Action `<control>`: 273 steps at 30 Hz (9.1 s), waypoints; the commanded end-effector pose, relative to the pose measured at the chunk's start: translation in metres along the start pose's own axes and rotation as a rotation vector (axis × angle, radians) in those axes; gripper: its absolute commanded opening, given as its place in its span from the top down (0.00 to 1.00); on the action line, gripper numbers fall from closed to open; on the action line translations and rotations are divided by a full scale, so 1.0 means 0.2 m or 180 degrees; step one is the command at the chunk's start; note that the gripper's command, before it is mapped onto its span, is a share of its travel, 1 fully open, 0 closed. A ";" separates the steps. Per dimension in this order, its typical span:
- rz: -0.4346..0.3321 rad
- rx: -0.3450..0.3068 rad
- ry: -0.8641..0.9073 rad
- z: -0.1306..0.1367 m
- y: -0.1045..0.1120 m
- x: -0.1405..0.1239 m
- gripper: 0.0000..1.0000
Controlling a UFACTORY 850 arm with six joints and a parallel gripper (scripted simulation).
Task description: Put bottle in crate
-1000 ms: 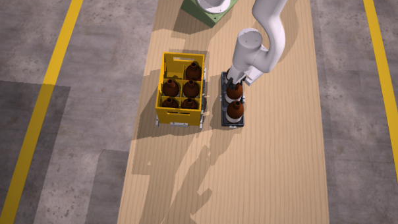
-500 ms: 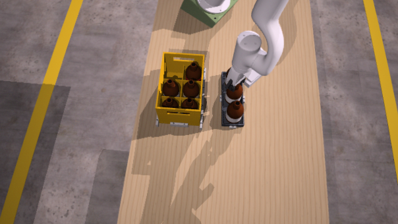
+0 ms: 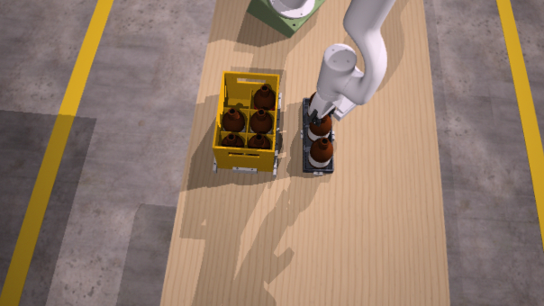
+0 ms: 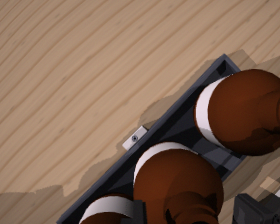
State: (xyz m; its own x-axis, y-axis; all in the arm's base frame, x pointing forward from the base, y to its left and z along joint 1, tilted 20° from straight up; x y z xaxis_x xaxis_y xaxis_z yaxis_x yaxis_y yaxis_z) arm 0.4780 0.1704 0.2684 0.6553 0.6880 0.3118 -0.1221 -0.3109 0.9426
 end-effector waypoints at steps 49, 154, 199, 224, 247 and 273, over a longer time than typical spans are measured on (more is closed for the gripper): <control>0.0005 -0.0003 0.0001 0.00 0.00 0.00 1.00; 0.0005 -0.0003 0.0001 0.01 0.22 0.01 1.00; 0.0005 -0.0003 0.0001 0.01 0.40 0.01 1.00; 0.0005 -0.0003 0.0001 0.01 0.40 0.01 1.00; 0.0005 -0.0003 0.0001 0.01 0.49 0.01 1.00; 0.0005 -0.0003 0.0001 0.01 0.59 0.01 1.00</control>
State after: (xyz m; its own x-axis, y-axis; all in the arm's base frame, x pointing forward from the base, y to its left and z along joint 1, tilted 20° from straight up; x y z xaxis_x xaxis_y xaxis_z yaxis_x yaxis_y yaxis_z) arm 0.4669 0.1339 0.3780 0.6554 0.6879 0.3117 -0.1218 -0.3110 0.9426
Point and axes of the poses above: the point where the finger pads meet when closed, its own y axis back along the fingers, its own z axis across the jaws, x = y × z, the point moved 8 cm from there along y, back along the fingers, and after that the axes turned 12 degrees about -y, right-handed, at the moved point
